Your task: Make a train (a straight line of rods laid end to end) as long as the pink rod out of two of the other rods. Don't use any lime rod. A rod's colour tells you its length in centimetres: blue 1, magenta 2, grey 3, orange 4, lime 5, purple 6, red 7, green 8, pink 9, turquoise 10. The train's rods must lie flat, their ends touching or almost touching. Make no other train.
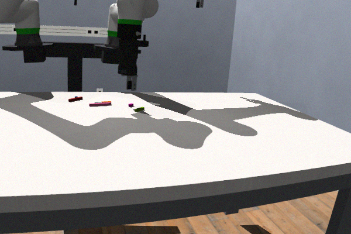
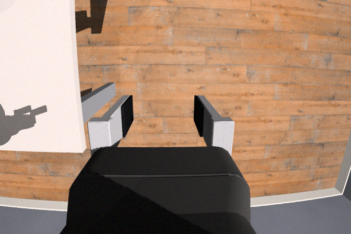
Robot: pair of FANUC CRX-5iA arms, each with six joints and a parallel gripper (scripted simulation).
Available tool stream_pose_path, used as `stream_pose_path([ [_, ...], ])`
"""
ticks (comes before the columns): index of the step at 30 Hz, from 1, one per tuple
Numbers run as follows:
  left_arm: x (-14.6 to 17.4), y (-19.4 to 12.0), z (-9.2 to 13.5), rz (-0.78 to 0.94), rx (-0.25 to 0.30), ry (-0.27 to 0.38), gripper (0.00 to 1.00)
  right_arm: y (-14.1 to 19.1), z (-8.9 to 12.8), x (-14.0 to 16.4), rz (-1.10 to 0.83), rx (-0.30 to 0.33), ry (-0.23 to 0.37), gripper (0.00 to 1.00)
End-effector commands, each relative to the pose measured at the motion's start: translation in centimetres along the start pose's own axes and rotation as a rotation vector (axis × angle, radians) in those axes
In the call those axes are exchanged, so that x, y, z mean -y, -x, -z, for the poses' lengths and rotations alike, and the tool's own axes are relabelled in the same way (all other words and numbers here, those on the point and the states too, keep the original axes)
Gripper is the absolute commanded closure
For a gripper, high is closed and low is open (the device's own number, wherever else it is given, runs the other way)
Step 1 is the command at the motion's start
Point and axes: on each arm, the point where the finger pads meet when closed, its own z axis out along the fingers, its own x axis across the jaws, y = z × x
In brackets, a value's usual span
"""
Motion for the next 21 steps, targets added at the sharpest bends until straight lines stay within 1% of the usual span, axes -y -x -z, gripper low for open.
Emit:
stream_pose_path([
  [1, 0.0, 0.0, 0.1, 0.0, 0.0, 0.002, 0.0, -0.1, 0.1, 0.0, 0.0, -0.002, 0.0, 0.46],
  [11, 0.0, 0.0, 0.1, 0.0, 0.0, 0.002, 0.0, -0.1, -0.1, 0.0, 0.0, -0.002, 0.0, 0.46],
  [21, 0.0, 0.0, 0.1, 0.0, 0.0, 0.002, 0.0, -0.1, -1.1, 0.0, 0.0, -0.002, 0.0, 0.46],
])
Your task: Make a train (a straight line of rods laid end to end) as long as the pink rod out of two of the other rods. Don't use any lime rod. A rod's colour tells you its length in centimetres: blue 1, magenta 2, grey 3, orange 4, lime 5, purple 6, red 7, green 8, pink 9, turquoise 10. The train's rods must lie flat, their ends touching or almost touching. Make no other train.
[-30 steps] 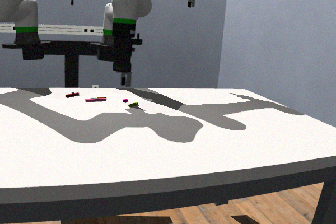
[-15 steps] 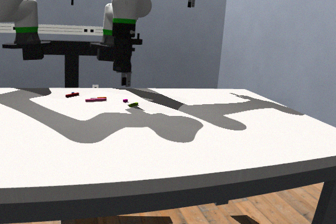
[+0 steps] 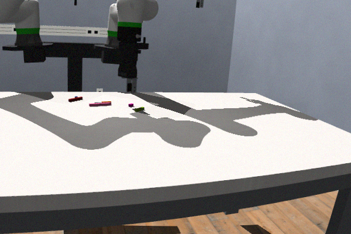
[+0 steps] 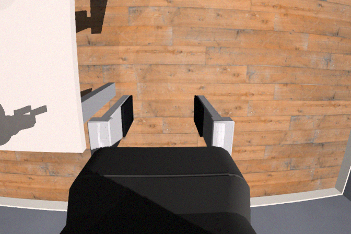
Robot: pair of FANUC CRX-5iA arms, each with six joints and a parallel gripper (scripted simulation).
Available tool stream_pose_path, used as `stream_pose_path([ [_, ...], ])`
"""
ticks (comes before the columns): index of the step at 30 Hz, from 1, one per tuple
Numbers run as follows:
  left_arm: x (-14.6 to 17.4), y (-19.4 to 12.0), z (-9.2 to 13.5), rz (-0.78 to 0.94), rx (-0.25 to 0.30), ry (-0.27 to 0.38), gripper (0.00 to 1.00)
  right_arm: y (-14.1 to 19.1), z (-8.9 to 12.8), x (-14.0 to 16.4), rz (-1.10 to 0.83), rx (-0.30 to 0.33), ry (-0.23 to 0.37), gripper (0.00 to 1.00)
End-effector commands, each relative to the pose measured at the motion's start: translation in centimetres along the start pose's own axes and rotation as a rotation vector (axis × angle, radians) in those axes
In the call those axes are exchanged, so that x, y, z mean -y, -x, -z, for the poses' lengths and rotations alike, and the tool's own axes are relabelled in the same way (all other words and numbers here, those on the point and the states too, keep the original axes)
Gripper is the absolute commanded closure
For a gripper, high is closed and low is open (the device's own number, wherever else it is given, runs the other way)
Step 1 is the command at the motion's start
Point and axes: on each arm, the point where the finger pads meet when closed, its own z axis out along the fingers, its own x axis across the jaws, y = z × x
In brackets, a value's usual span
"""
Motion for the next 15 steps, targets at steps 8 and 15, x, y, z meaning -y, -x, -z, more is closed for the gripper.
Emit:
stream_pose_path([
  [8, 0.0, 0.0, 0.1, 0.0, 0.0, 0.002, 0.0, -0.1, -1.0, 0.0, 0.0, -0.002, 0.0, 0.46],
  [15, 0.0, 0.0, 0.1, 0.0, 0.0, 0.002, 0.0, -0.2, -2.1, 0.0, 0.0, -0.002, 0.0, 0.46],
])
